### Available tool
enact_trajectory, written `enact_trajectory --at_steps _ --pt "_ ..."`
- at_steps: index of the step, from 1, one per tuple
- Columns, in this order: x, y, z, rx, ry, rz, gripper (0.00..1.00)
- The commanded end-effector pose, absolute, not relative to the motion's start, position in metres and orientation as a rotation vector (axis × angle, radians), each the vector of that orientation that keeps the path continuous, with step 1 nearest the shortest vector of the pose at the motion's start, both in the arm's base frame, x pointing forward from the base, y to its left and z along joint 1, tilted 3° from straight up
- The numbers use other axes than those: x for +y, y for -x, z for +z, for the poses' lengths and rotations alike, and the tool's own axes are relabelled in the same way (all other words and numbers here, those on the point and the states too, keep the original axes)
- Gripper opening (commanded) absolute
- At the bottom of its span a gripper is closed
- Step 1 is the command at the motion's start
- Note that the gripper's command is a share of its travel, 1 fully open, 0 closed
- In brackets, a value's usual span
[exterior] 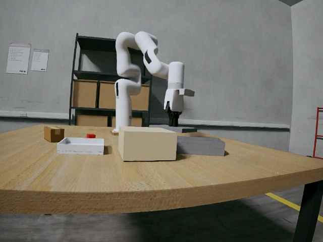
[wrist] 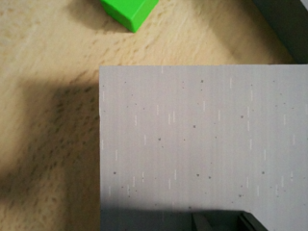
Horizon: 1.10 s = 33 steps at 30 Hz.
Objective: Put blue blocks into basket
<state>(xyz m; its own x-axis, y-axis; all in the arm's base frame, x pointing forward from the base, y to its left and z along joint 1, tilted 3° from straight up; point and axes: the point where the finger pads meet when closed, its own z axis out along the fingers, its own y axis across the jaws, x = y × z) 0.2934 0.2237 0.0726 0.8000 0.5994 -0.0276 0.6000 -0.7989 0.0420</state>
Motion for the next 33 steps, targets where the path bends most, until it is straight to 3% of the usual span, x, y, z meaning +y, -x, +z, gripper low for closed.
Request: enact_trajectory --at_steps 1,33 --pt "0.224 -0.295 0.063 0.979 -2.936 -0.013 0.00" --pt "0.223 -0.295 0.022 0.979 -2.936 -0.013 0.00"
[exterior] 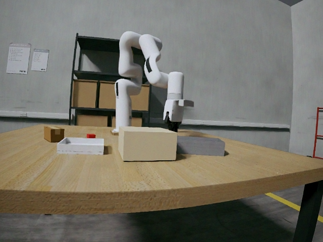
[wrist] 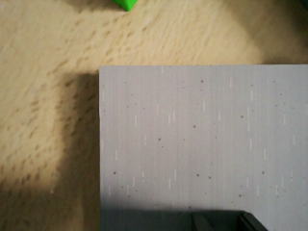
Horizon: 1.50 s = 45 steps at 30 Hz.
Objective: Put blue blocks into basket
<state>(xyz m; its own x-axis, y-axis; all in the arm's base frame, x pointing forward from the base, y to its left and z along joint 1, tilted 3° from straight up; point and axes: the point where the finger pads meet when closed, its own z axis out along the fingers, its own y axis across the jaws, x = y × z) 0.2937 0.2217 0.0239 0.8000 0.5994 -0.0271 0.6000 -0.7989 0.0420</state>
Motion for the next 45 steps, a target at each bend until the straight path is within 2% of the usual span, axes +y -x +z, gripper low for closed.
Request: enact_trajectory --at_steps 1,34,35,45 --pt "0.2225 -0.2950 0.0210 0.979 -2.936 -0.013 0.00" --pt "0.2223 -0.2950 0.0159 0.979 -2.936 -0.013 0.00" --pt "0.2223 -0.2950 0.0159 0.979 -2.936 -0.013 0.28" --pt "0.2223 -0.2950 0.0159 0.979 -2.936 -0.013 0.28"
